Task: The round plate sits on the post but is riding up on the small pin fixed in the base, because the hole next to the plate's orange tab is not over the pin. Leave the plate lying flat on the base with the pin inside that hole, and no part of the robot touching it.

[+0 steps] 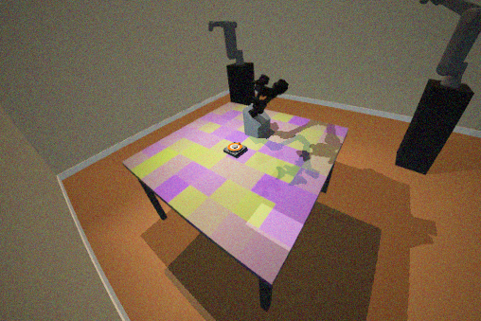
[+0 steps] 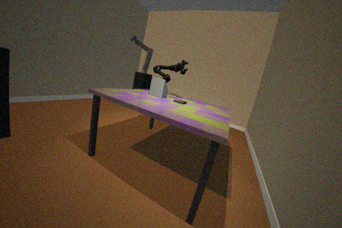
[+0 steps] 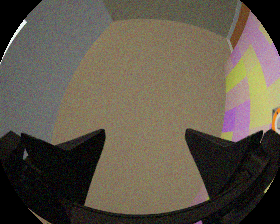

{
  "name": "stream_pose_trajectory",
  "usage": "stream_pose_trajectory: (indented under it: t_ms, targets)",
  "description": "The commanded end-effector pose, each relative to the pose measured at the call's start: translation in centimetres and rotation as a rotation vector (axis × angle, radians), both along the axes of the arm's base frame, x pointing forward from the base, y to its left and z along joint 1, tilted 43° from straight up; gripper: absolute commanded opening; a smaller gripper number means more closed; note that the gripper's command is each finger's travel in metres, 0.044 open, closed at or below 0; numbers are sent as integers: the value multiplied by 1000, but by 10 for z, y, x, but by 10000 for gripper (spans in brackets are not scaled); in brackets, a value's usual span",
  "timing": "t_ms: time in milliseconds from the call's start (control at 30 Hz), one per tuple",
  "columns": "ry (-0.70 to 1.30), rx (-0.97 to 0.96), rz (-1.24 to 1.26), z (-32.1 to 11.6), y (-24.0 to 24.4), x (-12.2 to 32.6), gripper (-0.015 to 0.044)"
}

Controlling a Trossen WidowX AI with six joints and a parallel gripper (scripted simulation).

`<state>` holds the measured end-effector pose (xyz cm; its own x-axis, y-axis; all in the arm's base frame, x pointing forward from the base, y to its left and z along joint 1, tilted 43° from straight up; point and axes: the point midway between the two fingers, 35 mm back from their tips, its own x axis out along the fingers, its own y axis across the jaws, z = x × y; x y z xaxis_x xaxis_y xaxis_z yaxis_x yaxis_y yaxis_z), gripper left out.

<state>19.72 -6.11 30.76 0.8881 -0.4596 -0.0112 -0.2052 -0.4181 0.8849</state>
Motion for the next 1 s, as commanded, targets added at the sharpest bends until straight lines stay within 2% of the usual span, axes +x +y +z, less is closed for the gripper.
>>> stream_pose_trajectory:
  t_ms: [0,233,300,467,600,733,833,967]
  targets:
    - [15,-12,5,-1,1,2,374]
    - [532,-436,284,-71,27,61,190]
    - [581,-476,323,-79,30,65,137]
    - [876,-735,652,-145,47,87,6]
    - [977,-839,847,-178,55,90,0]
    - [1056,-966,1187,-228,69,86,0]
    - [1055,-1006,1326,-247,74,81,0]
    - [982,-1076,1630,-285,86,68,0]
